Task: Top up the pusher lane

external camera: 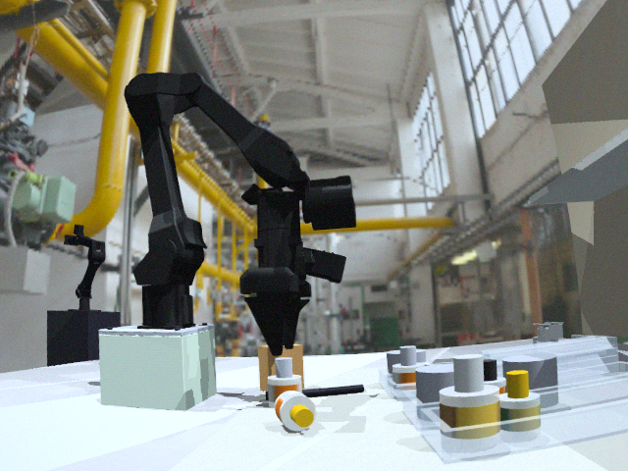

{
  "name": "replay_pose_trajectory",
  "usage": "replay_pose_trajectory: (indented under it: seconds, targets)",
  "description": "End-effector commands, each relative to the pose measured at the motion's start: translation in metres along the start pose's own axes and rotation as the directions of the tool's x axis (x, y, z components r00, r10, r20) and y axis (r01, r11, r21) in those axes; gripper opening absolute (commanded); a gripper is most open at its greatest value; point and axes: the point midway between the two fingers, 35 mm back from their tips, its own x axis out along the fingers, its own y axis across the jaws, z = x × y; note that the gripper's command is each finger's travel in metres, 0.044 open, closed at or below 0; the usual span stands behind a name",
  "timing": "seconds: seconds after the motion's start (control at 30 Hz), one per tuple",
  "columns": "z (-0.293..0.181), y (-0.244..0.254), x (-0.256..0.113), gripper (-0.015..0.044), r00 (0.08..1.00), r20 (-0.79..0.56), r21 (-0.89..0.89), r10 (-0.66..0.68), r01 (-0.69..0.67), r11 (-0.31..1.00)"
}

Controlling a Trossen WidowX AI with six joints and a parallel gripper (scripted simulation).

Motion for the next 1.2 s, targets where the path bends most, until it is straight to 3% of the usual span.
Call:
replay_pose_trajectory:
  seconds: [0.0, 0.9, 1.17]
  targets:
    - [0.0, -0.001, 0.013, 0.044, 1.0, -0.003, -0.004, -0.004, 0.004, 1.0]
    - [-0.001, -0.001, 0.049, 0.044, 1.0, -0.004, -0.004, -0.004, 0.004, 1.0]
    - [-0.001, -0.001, 0.049, 0.023, 1.0, -0.004, -0.004, -0.004, 0.004, 1.0]
